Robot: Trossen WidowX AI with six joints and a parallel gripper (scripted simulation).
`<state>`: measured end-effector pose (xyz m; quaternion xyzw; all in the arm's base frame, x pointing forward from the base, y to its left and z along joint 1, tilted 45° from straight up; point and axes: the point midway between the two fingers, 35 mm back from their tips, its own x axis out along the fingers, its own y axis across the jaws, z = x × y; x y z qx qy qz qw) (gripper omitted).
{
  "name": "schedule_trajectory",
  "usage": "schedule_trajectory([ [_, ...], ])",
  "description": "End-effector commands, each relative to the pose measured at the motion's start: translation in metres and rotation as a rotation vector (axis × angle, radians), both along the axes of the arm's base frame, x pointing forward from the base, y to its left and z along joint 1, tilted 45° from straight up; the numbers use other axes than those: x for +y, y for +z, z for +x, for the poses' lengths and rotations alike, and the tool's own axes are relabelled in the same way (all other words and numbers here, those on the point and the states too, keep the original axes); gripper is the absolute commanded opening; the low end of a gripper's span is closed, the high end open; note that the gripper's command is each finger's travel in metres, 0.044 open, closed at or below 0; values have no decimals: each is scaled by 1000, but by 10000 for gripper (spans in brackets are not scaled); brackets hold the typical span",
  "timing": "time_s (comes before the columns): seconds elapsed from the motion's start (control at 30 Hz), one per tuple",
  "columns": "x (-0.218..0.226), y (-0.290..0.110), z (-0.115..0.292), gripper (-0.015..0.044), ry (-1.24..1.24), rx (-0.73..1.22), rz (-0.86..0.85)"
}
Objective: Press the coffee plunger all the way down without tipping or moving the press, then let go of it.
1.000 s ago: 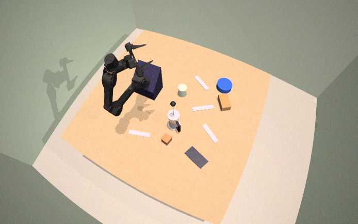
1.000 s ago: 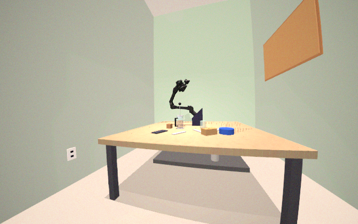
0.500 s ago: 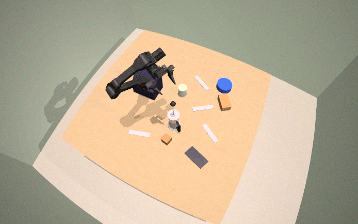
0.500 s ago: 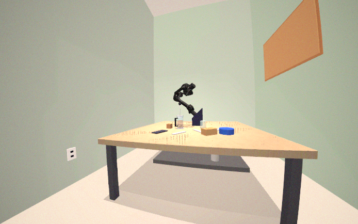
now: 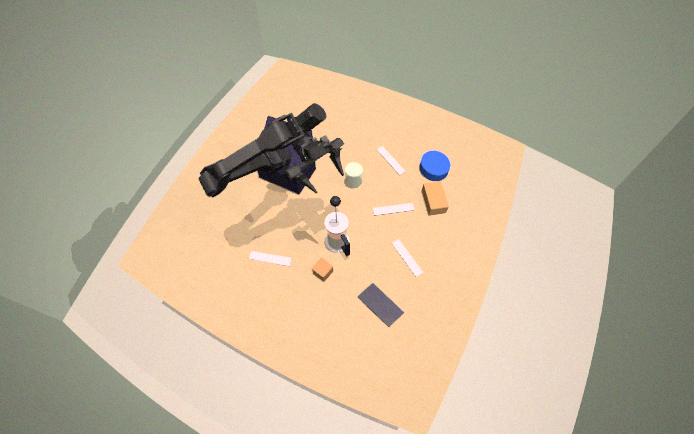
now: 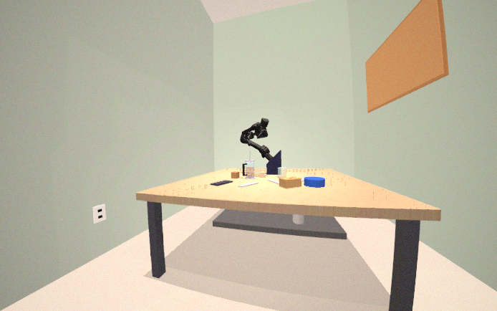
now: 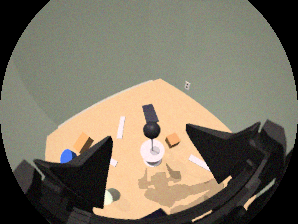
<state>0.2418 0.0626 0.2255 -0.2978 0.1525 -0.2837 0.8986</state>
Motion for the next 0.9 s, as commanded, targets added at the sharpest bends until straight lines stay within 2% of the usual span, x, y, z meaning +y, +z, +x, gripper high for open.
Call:
schedule_trajectory([
  [0.0, -20, -12, 0, 440, -21, -19, -17],
  [0.87, -33, -20, 19, 440, -28, -4, 0],
])
